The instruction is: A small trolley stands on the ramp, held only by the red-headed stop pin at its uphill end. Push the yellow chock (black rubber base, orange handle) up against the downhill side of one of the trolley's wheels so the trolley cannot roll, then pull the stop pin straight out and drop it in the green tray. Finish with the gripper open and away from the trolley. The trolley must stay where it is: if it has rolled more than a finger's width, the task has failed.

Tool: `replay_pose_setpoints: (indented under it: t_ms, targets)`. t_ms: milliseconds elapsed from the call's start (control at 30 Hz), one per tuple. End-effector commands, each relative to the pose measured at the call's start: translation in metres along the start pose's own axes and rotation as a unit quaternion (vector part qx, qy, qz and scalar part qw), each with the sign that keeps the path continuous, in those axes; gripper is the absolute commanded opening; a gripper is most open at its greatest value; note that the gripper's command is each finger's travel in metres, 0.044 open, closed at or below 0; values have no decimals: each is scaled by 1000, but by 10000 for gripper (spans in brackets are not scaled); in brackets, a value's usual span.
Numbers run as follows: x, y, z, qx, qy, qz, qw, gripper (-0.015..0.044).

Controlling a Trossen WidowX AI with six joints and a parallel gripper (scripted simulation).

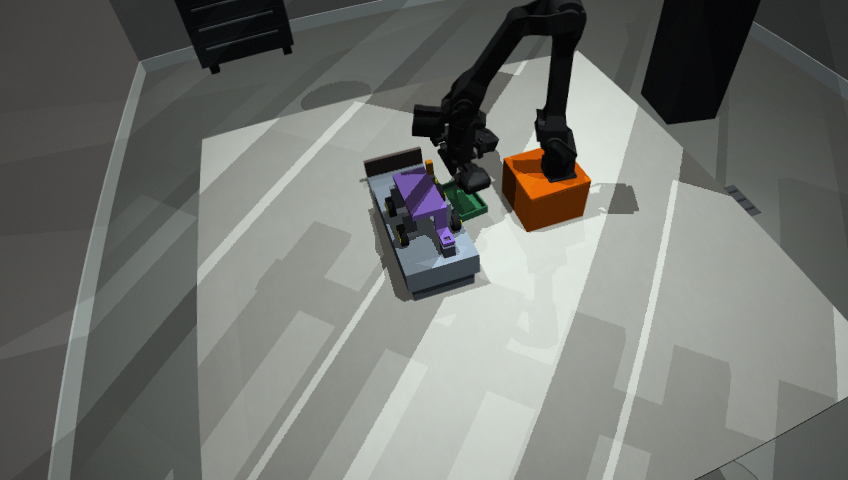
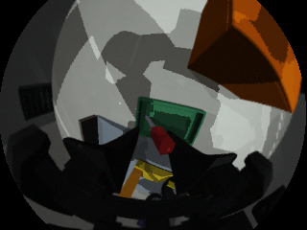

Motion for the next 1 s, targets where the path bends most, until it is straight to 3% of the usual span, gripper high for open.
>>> replay_pose_setpoints:
  t_ms: [0, 967]
  targets:
    - [0, -1, -3, -2, -1, -1, 1000, 190]
    - [4, -7, -22, -1, -1, -1, 1000, 190]
Point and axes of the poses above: the point midway between the two fingers, 35 mm back from their tips, its own y axis back along the fingers, its own z axis across the jaws, x = y × z, the point moved 5 cm from there along y, back along the fingers, and after that the axes turned 8 degrees about y, right-handed, at the moved point
